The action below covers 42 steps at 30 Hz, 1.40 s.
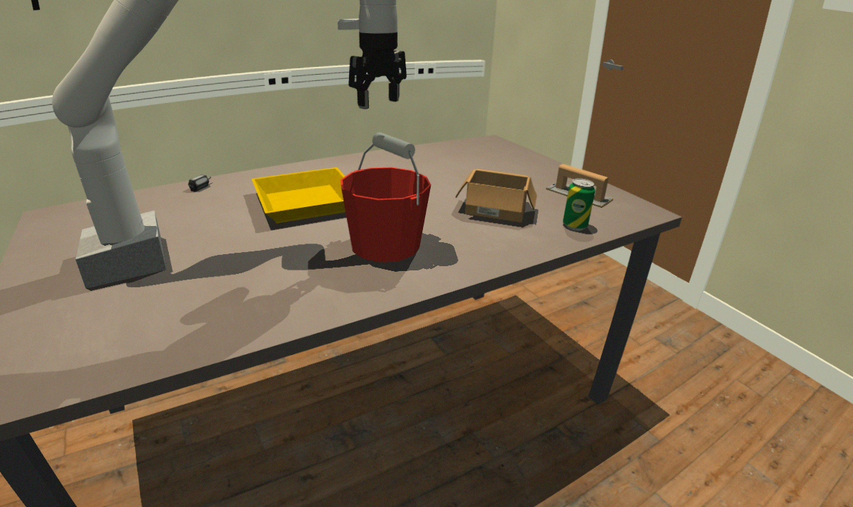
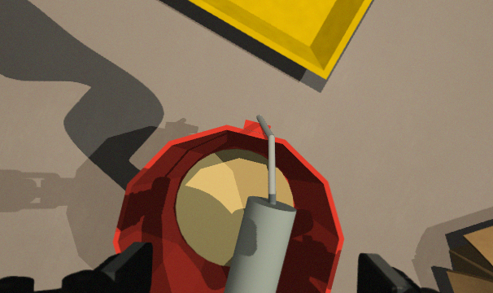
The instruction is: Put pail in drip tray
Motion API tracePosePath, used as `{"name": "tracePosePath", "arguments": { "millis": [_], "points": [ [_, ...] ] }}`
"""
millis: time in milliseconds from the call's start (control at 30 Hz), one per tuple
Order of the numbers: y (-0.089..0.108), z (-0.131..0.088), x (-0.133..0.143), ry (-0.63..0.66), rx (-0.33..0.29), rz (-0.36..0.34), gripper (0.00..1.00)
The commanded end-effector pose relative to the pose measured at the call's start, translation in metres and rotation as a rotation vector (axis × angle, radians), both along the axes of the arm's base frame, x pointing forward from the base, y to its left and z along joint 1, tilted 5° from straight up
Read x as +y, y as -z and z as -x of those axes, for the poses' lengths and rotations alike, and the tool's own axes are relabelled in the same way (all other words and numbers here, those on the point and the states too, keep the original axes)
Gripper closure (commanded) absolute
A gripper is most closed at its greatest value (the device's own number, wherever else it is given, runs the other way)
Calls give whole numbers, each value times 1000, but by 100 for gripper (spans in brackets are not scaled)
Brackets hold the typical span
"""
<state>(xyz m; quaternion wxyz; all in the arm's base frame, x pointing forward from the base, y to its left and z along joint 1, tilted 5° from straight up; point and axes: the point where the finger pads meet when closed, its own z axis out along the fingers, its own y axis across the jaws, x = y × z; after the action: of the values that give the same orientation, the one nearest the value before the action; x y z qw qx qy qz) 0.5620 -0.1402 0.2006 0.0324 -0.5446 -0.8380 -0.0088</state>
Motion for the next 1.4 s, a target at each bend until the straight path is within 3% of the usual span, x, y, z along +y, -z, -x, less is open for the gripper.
{"name": "tracePosePath", "arguments": {
  "millis": [0,367,1367],
  "points": [
    [6,-7,-14,69,18,3,0],
    [8,-14,-30,181,29,10,0],
    [9,-16,-34,205,31,11,0]
  ]
}}
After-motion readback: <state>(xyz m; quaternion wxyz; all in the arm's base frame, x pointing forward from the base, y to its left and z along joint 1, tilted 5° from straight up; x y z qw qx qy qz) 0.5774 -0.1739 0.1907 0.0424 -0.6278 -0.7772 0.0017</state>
